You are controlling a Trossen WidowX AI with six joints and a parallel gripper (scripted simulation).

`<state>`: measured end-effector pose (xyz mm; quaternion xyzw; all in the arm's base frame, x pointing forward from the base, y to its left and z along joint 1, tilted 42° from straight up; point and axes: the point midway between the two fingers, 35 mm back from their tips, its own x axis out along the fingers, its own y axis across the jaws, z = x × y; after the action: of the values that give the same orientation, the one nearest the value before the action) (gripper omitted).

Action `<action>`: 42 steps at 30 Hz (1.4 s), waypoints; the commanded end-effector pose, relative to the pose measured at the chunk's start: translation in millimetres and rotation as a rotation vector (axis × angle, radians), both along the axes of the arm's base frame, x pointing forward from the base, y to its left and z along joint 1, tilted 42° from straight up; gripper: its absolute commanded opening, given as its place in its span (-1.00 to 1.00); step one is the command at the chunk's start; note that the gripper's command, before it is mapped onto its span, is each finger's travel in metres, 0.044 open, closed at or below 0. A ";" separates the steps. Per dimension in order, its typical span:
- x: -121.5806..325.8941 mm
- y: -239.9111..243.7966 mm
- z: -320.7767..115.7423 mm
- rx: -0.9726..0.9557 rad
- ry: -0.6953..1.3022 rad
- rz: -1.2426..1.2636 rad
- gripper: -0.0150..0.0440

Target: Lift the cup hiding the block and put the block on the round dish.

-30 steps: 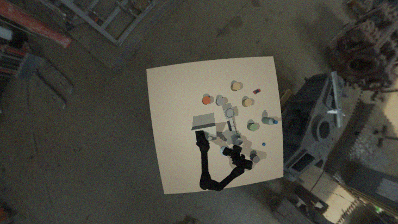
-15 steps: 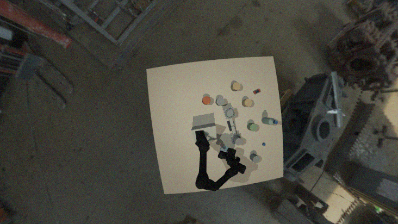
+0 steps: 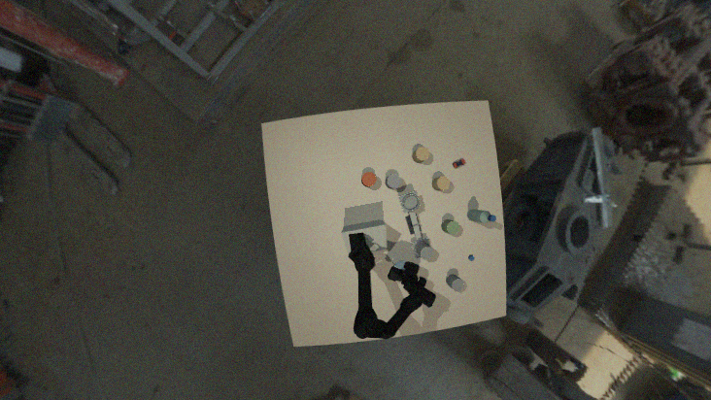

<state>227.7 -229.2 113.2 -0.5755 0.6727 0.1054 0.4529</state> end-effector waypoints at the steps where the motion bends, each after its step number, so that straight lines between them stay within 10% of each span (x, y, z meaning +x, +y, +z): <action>1: -0.2 -2.0 -7.4 0.008 0.008 0.006 -0.49; 5: 0.0 -5.6 -11.4 0.008 0.008 0.006 -0.49; 22: 0.7 4.1 3.0 0.004 0.002 0.001 1.00; 42: -8.7 63.2 62.6 0.011 0.004 0.016 1.00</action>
<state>219.0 -165.9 173.0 -0.5777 0.6685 0.1181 0.4532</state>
